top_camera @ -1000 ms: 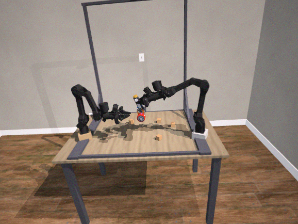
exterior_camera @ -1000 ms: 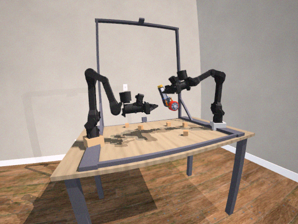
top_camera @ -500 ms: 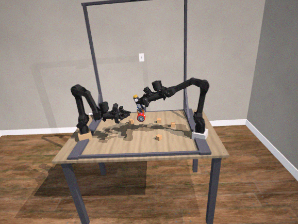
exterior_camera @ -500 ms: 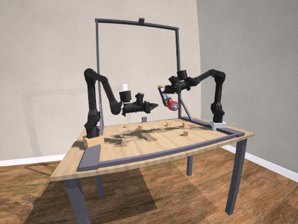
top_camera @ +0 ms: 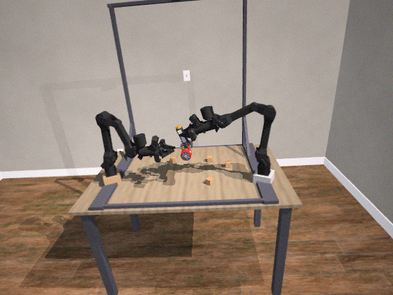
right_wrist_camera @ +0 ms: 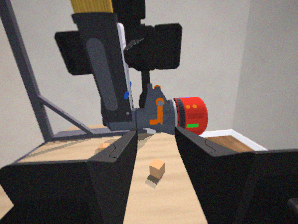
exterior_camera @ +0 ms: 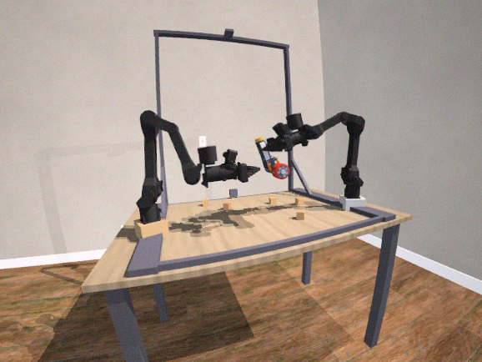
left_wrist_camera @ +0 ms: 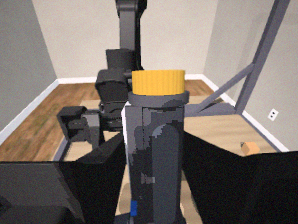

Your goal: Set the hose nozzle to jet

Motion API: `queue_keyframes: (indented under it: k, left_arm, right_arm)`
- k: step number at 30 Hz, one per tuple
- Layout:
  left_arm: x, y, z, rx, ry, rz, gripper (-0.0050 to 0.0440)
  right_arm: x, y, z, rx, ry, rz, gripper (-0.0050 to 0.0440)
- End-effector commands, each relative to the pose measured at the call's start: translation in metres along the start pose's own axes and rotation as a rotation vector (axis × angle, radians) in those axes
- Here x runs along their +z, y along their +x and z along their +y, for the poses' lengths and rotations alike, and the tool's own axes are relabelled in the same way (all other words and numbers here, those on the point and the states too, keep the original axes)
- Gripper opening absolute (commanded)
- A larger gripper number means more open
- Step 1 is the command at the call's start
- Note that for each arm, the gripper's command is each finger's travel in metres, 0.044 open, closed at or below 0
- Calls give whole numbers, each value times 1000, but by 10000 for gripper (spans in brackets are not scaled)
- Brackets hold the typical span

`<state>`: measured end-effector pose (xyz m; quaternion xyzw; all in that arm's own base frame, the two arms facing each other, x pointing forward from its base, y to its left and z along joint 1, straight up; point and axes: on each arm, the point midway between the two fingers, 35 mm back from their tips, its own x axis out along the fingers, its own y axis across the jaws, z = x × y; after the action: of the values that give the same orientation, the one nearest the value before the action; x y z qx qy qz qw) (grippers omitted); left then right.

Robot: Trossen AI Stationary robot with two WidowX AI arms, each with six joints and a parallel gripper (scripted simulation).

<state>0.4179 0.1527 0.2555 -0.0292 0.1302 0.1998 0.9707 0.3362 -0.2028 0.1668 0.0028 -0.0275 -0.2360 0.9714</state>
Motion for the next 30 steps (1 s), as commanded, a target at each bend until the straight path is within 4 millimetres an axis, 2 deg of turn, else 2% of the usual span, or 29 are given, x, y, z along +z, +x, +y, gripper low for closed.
queue_keyframes:
  k: [1, 30]
  left_arm:
    - [19, -6, 0, -2, 4, -50, 170]
    - [19, -6, 0, -2, 4, -50, 170]
  right_arm:
    - [6, 11, 0, -1, -5, -17, 173]
    - [6, 45, -1, -5, -5, -16, 173]
